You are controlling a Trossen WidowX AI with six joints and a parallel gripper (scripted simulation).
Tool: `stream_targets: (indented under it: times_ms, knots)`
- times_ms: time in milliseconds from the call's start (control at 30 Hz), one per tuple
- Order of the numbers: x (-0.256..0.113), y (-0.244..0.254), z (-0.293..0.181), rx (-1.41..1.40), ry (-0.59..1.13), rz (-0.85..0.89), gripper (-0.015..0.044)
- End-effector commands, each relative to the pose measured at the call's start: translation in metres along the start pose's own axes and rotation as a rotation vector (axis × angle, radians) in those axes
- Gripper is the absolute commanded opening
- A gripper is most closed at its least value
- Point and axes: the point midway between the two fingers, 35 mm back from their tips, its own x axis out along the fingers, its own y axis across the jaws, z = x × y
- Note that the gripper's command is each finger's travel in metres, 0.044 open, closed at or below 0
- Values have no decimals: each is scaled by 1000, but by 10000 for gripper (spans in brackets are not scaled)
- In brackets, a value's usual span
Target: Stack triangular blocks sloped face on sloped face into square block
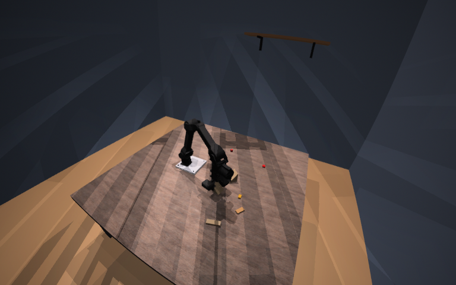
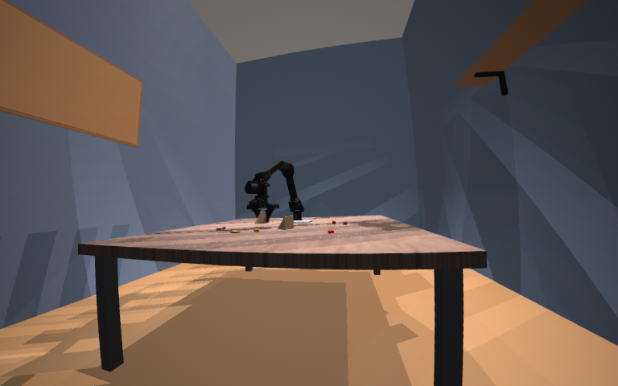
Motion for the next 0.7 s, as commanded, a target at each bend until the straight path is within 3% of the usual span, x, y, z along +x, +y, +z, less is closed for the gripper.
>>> stream_targets:
  times_ms: [0, 667]
  knots:
    - [0, 1, 0, 118, 0, 6, 0]
    - [0, 1, 0, 641, 0, 10, 0]
